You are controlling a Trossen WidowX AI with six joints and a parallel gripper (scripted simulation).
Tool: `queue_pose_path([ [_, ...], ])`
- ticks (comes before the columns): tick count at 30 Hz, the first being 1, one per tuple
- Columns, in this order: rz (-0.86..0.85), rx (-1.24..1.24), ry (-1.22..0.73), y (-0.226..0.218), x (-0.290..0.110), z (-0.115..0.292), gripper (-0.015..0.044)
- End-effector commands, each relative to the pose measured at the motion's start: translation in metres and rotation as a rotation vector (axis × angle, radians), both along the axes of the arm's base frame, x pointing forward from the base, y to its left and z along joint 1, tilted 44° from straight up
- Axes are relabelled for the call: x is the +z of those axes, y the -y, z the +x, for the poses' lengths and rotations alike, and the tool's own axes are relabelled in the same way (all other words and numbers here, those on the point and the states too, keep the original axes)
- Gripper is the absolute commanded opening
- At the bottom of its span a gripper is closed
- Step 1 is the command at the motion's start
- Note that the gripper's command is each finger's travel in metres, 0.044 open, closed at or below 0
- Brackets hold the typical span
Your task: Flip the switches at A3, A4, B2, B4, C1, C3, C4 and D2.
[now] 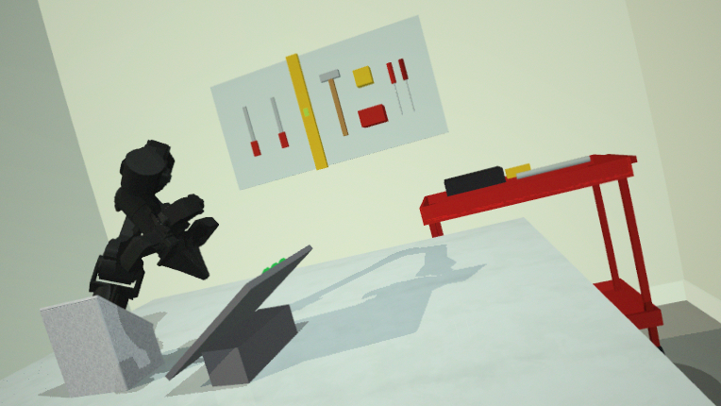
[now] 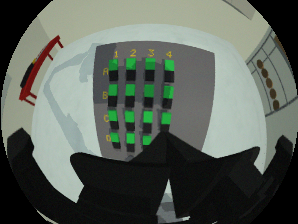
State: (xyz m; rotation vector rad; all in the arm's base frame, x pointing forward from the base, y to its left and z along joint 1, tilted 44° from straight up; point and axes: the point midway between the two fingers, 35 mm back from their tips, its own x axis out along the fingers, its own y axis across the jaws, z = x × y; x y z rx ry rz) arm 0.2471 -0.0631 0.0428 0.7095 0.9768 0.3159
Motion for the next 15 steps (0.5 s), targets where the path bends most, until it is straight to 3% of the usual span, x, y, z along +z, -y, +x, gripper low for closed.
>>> queue_pose_path([
  [1,0.009,0.0,-0.006,0.007,-0.008,-0.002,0.0],
  [15,0.012,0.018,-0.022,-0.016,-0.034,0.021,0.0],
])
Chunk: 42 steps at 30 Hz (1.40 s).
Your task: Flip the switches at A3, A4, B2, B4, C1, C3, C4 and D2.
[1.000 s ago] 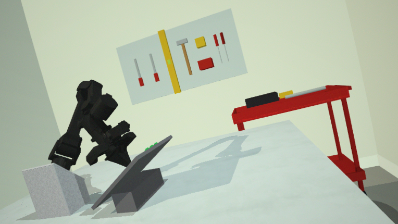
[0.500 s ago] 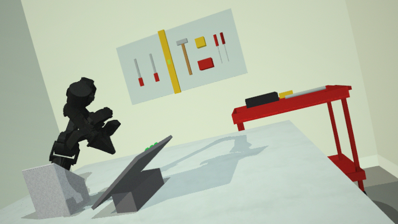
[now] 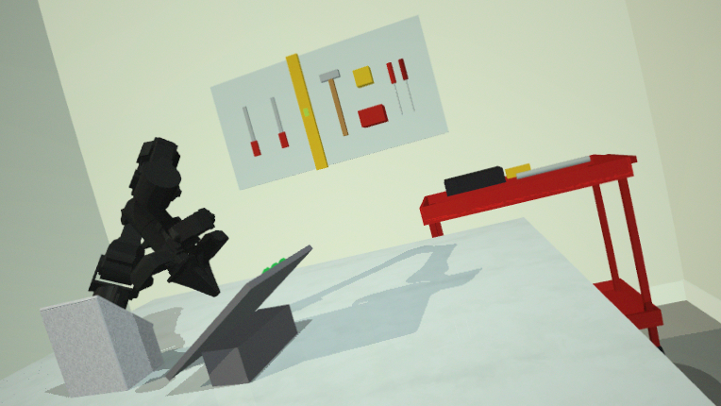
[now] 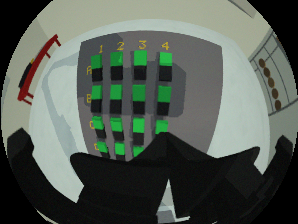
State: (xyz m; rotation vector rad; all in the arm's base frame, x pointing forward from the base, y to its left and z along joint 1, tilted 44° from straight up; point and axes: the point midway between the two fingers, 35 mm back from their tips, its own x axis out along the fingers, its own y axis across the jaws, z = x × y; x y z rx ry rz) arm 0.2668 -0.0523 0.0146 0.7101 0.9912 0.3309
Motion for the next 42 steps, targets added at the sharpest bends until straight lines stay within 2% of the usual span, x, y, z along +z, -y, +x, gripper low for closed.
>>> queue_pose_path([
  [1,0.005,0.002,-0.012,-0.007,-0.007,0.002,0.0],
  [42,0.006,0.002,-0.012,-0.015,-0.018,0.011,0.0],
])
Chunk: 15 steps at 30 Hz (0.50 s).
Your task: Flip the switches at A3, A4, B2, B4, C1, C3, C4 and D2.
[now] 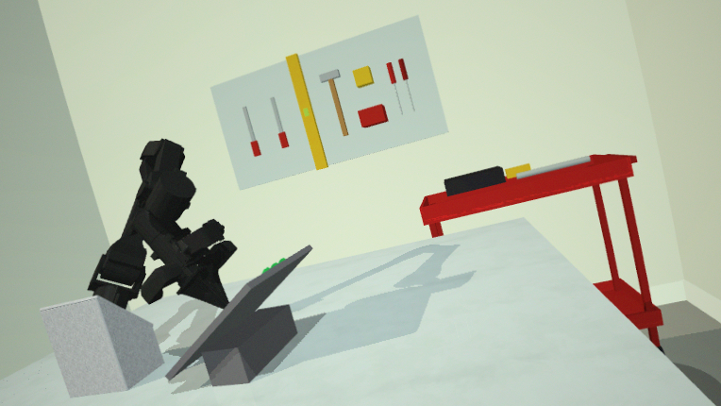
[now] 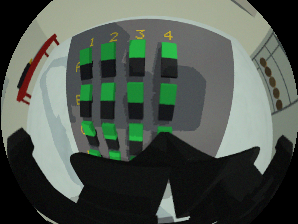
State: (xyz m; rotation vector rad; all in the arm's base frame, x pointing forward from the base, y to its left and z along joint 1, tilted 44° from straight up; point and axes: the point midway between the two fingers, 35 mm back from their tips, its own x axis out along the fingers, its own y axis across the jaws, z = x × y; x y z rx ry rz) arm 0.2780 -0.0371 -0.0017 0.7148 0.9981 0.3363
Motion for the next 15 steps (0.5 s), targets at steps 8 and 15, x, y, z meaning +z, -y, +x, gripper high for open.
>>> queue_pose_path([
  [8,-0.001,-0.003,-0.006,-0.0009,-0.0019,0.0003,0.0],
  [15,-0.001,-0.003,-0.006,-0.0014,-0.0025,0.0008,0.0],
])
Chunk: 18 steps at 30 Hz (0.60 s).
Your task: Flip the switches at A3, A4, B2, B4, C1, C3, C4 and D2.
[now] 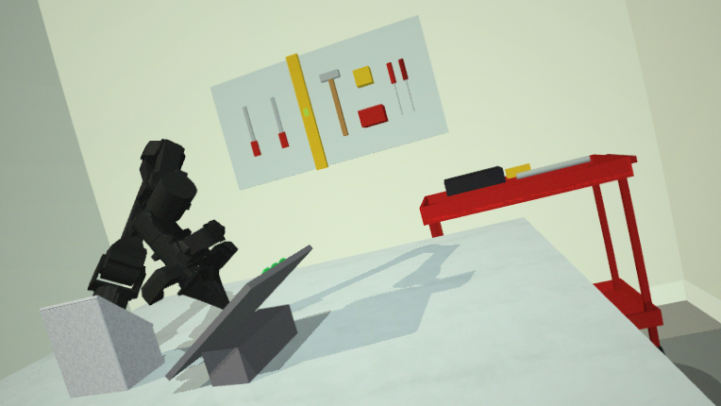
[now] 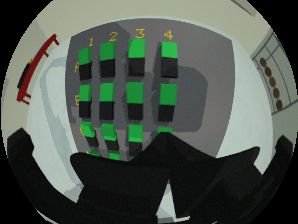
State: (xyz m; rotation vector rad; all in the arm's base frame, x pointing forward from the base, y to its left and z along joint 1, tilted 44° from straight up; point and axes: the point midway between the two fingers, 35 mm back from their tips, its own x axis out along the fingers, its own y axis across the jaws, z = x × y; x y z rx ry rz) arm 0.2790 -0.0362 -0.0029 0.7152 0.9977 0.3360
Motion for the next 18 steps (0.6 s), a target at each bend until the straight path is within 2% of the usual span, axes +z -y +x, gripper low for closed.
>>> queue_pose_path([
  [1,-0.001,-0.002,-0.006,-0.0005,-0.0014,-0.0001,0.0],
  [18,-0.001,-0.002,-0.006,-0.0018,-0.0028,0.0011,0.0],
])
